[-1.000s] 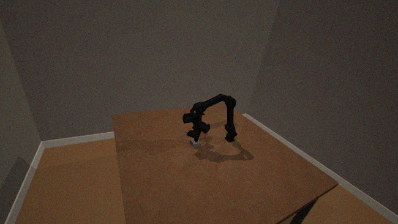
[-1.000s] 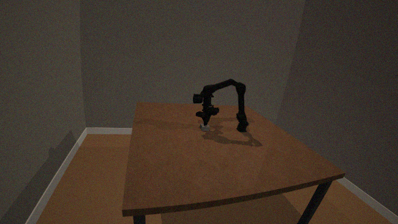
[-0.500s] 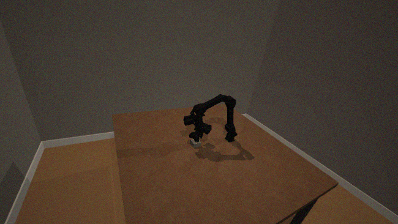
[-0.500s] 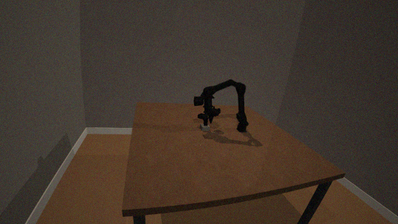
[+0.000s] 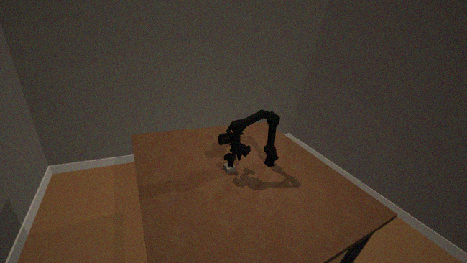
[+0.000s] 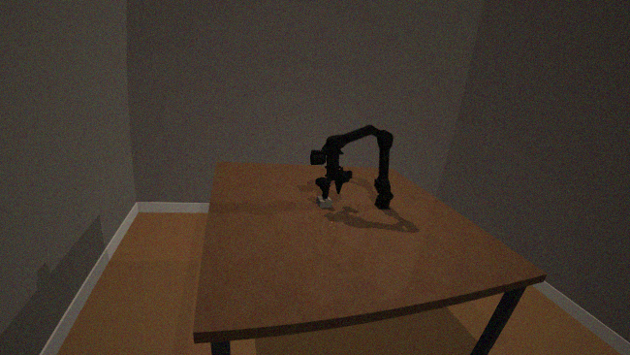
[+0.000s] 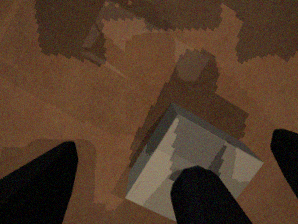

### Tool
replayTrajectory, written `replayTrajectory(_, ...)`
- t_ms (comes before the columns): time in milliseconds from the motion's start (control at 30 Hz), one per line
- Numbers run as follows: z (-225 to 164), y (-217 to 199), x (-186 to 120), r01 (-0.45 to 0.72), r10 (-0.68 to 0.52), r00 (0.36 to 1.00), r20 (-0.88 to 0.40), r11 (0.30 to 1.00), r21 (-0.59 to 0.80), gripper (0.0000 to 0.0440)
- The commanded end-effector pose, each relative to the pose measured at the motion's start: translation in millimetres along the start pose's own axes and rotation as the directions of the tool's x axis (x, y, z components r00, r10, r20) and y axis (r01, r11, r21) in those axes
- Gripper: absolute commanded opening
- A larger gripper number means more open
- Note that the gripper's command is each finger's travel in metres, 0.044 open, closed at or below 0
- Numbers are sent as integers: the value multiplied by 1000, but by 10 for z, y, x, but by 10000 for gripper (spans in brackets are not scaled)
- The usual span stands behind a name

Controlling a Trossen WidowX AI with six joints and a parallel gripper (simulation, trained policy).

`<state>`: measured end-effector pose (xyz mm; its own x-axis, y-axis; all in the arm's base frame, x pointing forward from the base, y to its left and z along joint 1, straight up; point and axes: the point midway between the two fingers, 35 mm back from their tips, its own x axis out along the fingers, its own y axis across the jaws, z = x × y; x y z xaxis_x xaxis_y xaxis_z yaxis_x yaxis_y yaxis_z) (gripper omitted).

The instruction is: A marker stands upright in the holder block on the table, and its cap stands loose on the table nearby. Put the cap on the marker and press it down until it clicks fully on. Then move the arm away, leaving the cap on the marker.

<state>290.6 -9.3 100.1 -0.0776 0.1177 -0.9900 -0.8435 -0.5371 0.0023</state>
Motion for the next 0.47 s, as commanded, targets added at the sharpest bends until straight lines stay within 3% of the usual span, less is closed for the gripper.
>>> replayTrajectory(0,-2,-44,-85,42,-42,999,-16,999,5,440)
replayTrajectory(433,-9,-158,-524,158,-159,985,-68,987,-24,436)
